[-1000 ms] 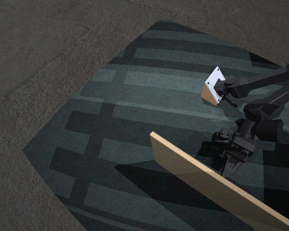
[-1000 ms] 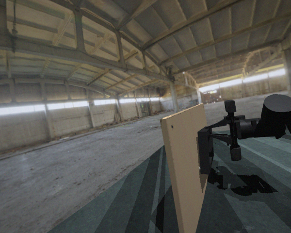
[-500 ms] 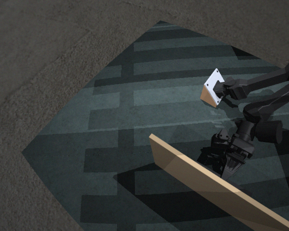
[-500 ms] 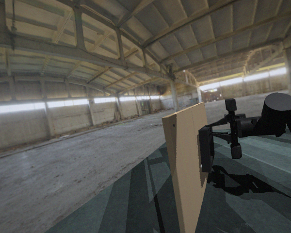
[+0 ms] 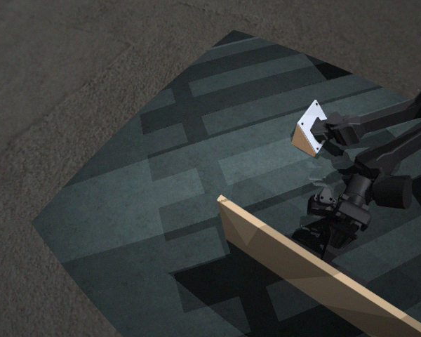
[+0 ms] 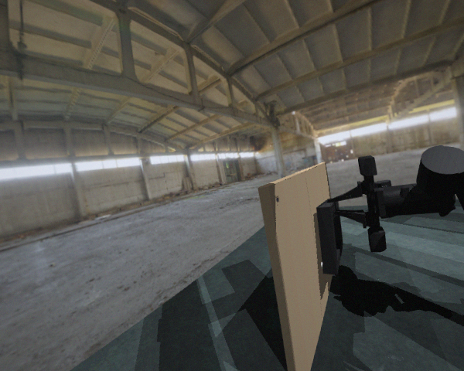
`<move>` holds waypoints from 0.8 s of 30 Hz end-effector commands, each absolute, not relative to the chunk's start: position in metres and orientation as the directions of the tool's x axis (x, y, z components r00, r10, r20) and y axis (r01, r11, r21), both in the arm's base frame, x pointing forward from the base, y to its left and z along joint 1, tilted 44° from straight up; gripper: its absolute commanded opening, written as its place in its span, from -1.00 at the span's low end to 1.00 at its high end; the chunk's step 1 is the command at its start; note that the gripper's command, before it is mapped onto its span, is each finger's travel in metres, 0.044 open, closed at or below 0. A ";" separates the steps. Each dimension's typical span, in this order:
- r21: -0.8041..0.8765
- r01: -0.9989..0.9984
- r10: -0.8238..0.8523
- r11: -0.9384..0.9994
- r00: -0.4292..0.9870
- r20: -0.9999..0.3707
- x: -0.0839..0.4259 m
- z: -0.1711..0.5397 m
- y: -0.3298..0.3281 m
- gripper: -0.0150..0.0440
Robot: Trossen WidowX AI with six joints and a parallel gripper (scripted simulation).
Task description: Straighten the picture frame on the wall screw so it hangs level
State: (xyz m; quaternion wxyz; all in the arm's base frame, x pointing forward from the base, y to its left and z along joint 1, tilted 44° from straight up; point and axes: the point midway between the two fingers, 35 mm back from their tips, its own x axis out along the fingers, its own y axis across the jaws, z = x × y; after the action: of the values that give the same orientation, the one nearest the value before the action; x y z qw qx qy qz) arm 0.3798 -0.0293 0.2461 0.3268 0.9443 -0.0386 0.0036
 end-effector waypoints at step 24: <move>0.620 -0.093 -0.087 -0.779 0.995 0.041 0.379 0.251 -0.036 -0.49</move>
State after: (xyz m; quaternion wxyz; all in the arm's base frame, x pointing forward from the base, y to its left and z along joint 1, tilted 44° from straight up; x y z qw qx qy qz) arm 0.3790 -0.0350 0.2475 0.3269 0.9441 -0.0426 0.0007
